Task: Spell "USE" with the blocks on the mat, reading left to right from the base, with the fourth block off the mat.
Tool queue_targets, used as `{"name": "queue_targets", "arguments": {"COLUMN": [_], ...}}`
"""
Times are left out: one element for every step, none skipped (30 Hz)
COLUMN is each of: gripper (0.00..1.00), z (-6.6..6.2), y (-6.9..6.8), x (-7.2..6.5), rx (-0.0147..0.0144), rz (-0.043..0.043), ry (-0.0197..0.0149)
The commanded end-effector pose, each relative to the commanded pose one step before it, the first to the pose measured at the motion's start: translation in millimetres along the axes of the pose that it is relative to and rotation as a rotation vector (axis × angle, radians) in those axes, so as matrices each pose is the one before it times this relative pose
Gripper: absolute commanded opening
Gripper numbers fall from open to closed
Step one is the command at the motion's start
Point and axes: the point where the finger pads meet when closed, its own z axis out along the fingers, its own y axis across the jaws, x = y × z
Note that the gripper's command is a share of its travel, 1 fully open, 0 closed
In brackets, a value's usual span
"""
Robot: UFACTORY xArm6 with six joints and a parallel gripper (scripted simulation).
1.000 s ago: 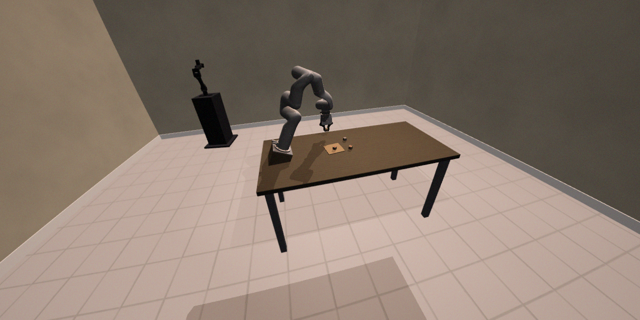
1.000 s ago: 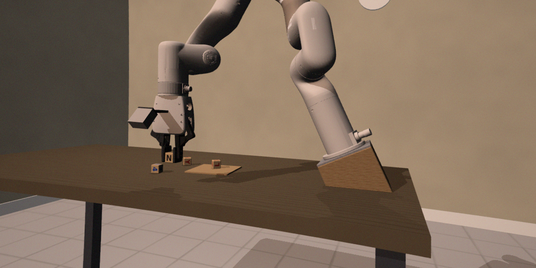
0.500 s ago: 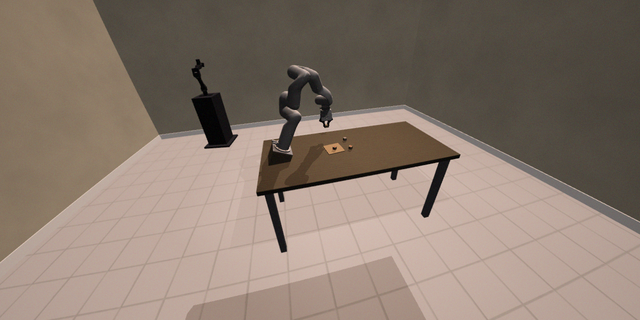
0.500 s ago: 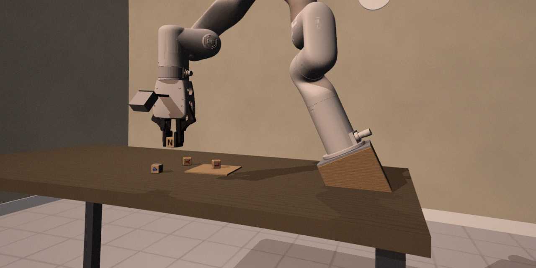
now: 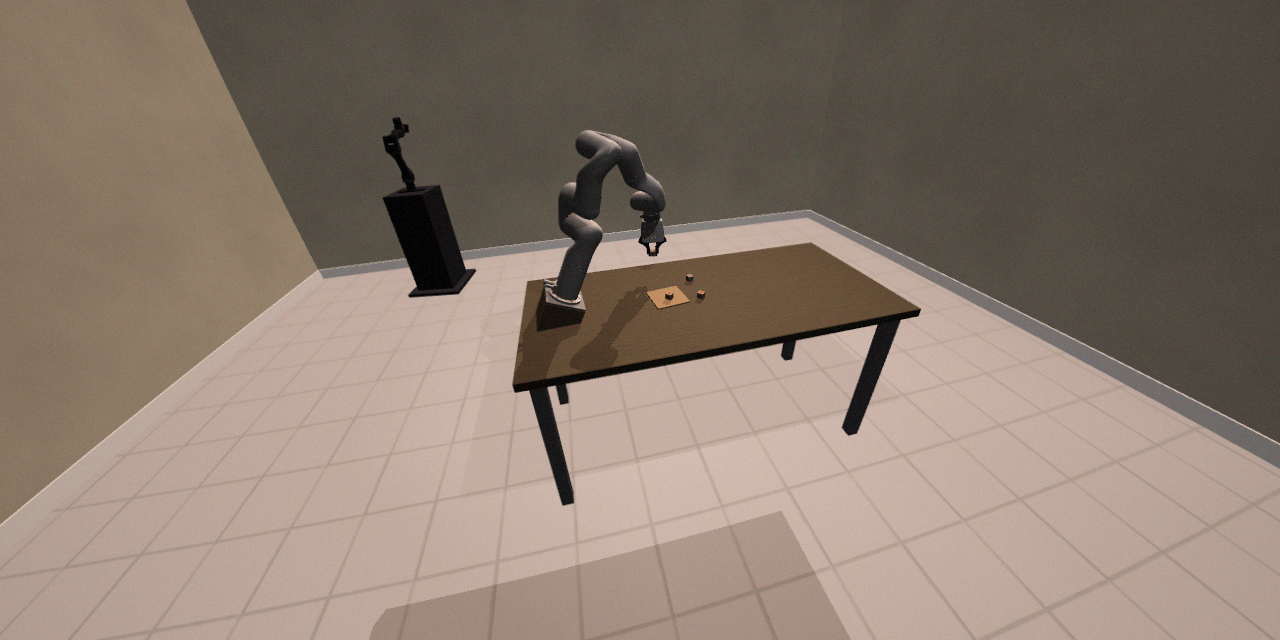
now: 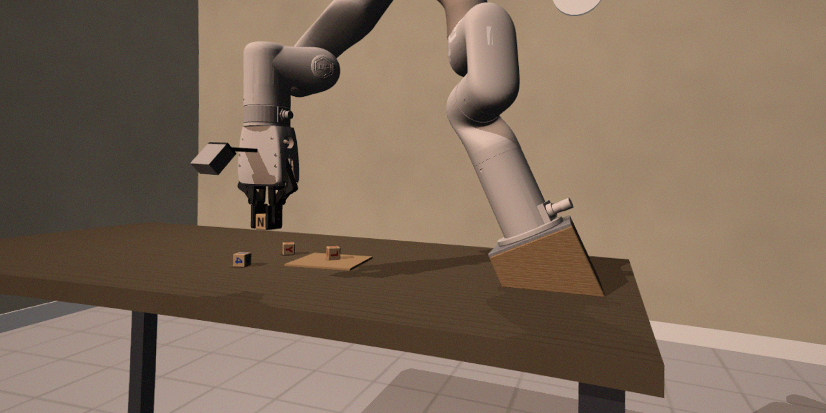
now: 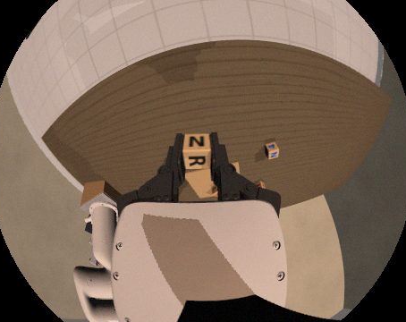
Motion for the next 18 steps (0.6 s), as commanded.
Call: {"name": "queue_targets", "arguments": {"gripper": [0.21,0.21,0.21,0.21,0.21,0.21,0.21,0.21,0.21,0.21,0.21,0.21,0.21,0.21,0.21,0.21,0.21,0.21], "z": [2.30,0.67,0.69,0.68,0.67,0.69,0.69,0.00,0.00,1.99,0.50,0.54,0.63,0.67,0.70,0.69,0.67,0.68], "y": [1.40,0.06,0.06,0.06,0.06,0.06,0.06,0.00,0.00,0.16,0.04,0.04,0.05,0.05,0.06,0.05,0.05,0.05], "x": [0.80,-0.04,-0.04,-0.04,-0.04,-0.04,-0.04,0.00,0.00,-0.11,-0.03,-0.03,-0.03,-0.03,-0.04,-0.04,-0.04,-0.04], "rx": [-0.01034,-0.00005,-0.00005,-0.00004,-0.00004,-0.00003,-0.00003,0.00000,0.00000,-0.00006,-0.00001,-0.00001,0.00000,0.00000,0.00000,0.00001,0.00001,0.00002], "rz": [0.13965,0.02586,0.02648,0.02622,0.02592,0.02654,0.02648,0.00000,0.00000,0.07658,0.01942,0.02085,0.02437,0.02578,0.02701,0.02651,0.02585,0.02635], "ry": [-0.00048,-0.00002,-0.00002,-0.00001,-0.00001,-0.00001,-0.00001,0.00000,0.00000,-0.00001,0.00000,0.00000,0.00000,0.00000,0.00000,0.00000,0.00000,0.00000]}}
